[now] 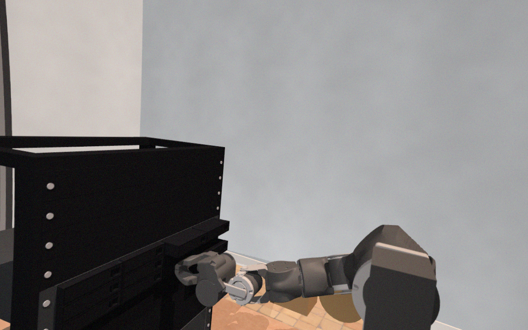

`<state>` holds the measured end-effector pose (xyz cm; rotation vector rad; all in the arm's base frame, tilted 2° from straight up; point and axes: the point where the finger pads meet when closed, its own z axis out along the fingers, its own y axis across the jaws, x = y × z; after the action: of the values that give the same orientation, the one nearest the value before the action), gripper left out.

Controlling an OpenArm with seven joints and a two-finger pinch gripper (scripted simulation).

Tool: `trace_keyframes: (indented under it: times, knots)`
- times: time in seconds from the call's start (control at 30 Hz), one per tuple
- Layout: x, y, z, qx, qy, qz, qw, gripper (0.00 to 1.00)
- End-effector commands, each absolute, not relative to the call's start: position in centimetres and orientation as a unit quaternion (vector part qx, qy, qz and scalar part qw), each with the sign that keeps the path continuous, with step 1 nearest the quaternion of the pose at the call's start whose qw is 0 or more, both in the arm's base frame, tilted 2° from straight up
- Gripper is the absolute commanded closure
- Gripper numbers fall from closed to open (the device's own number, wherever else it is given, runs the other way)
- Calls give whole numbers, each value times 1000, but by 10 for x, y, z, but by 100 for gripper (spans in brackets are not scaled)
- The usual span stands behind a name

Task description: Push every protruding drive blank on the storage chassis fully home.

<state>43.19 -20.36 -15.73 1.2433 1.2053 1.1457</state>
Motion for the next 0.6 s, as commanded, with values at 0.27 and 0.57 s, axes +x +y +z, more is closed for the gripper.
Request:
trace_keyframes:
  times: [0.27, 0.57]
  knots:
    - [435, -202, -157, 515, 502, 476, 506, 100]
    - [436, -202, -158, 515, 502, 476, 506, 100]
